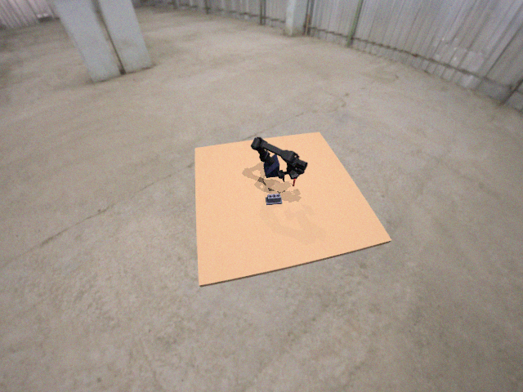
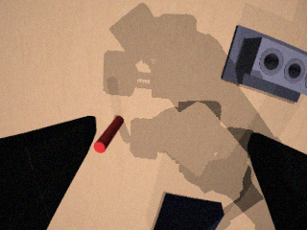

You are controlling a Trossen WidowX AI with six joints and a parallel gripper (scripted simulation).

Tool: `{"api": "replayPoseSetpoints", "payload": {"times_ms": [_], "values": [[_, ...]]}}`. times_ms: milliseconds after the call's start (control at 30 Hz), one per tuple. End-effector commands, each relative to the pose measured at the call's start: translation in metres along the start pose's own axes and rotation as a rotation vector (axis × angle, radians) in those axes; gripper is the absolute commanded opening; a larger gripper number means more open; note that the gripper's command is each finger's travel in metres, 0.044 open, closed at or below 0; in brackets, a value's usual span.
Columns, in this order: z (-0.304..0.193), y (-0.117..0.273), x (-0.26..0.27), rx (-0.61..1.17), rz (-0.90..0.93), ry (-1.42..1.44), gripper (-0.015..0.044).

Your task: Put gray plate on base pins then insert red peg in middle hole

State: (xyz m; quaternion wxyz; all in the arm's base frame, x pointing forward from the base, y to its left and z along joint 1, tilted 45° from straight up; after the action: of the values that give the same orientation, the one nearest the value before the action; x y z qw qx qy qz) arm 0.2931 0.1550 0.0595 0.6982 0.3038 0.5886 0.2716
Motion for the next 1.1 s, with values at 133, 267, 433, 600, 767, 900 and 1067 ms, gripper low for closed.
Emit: {"api": "replayPoseSetpoints", "payload": {"times_ms": [133,267,433,600,767,900,1067], "values": [[-0.068,-0.012,0.050,0.004,-0.030,-0.850,0.0440],[-0.079,-0.015,0.055,-0.002,-0.036,-1.027,0.0440],[-0.081,-0.015,0.056,-0.004,-0.037,-1.080,0.0440],[-0.081,-0.015,0.062,-0.004,-0.037,-1.080,0.0440],[-0.081,-0.015,0.062,-0.004,-0.037,-1.080,0.0440],[-0.080,-0.015,0.061,-0.004,-0.037,-1.080,0.0440],[-0.080,-0.034,0.061,-0.004,-0.037,-1.080,0.0440]]}}
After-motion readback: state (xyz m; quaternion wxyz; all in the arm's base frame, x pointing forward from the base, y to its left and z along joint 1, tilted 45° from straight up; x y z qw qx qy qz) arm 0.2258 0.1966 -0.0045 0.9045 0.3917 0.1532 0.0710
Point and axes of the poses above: the point midway between the two fingers, 35 mm back from their tips, its own y axis back along the fingers, its own x axis across the jaws, z = x × y, the point moved 5 cm from there along y, back along the fingers, and after that the axes turned 14 degrees about -y, right-handed, at the moved point
